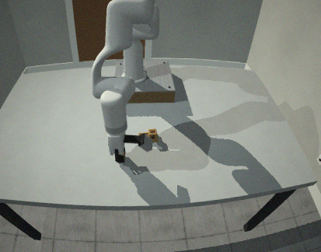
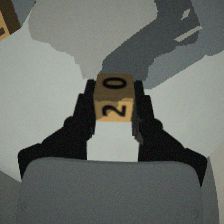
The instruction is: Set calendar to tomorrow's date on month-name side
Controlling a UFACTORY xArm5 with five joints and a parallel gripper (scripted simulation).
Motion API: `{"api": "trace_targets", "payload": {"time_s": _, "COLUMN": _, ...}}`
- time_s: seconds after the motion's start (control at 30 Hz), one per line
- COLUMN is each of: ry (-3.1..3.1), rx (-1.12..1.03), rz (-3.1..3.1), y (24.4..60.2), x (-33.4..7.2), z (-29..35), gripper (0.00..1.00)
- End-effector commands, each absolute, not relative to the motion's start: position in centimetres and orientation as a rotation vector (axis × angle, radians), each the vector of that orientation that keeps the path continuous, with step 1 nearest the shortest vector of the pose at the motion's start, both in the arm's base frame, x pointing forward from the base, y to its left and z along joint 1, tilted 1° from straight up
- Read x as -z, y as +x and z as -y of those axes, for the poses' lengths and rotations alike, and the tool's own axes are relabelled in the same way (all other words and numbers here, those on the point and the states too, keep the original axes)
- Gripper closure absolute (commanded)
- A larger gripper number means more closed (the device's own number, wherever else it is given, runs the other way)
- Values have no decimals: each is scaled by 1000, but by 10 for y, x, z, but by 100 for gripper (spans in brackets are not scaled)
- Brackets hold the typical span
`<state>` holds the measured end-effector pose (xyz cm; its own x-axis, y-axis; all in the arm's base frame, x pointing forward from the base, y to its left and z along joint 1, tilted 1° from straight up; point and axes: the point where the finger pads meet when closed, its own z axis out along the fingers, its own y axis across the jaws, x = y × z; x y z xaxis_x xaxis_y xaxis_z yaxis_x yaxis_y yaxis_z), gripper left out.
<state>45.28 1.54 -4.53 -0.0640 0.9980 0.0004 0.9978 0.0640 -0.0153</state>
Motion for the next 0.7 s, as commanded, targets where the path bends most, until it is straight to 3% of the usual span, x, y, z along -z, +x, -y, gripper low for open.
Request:
{"api": "trace_targets", "payload": {"time_s": 0.0, "ry": -2144, "rx": -12, "rz": 2286, "y": 455, "x": 38, "z": -16, "gripper": 71}}
{"api": "trace_targets", "payload": {"time_s": 0.27, "ry": -2144, "rx": -12, "rz": 2286, "y": 455, "x": -12, "z": -17, "gripper": 71}}
{"api": "trace_targets", "payload": {"time_s": 0.67, "ry": -2144, "rx": -12, "rz": 2286, "y": 456, "x": -55, "z": -18, "gripper": 71}}
